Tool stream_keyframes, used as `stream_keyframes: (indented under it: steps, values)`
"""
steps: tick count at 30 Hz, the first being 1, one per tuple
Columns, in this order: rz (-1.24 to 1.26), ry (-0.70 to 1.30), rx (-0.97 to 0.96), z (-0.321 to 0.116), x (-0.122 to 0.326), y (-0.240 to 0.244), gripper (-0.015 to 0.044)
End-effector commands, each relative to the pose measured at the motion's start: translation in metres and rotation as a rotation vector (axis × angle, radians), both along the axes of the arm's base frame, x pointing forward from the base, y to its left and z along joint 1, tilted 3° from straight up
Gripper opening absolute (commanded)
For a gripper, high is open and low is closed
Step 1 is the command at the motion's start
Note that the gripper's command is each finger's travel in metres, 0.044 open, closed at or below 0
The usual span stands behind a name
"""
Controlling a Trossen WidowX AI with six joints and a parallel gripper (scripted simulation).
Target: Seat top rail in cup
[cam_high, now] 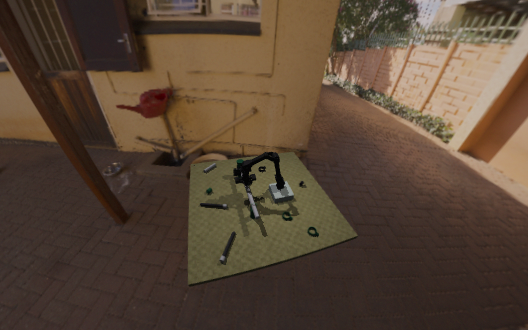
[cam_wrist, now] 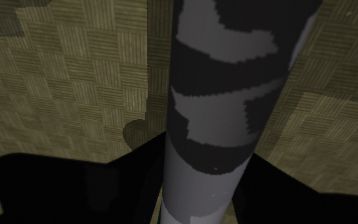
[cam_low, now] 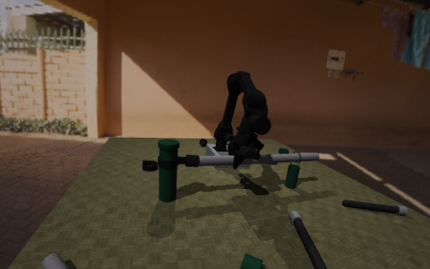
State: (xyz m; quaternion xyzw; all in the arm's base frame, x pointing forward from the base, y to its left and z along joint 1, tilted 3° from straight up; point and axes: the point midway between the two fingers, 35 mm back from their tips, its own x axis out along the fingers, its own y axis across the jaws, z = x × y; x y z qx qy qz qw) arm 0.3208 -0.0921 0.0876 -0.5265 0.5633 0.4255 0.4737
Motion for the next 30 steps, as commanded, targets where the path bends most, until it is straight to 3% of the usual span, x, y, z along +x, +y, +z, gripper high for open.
stream_keyframes:
  steps: [1, 30]
  values:
    - [-0.006, 0.002, -0.012, 0.0032, -0.0027, -0.0034, 0.0000]
    - [-0.002, 0.001, 0.000, 0.0003, -0.0008, -0.0051, 0.0000]
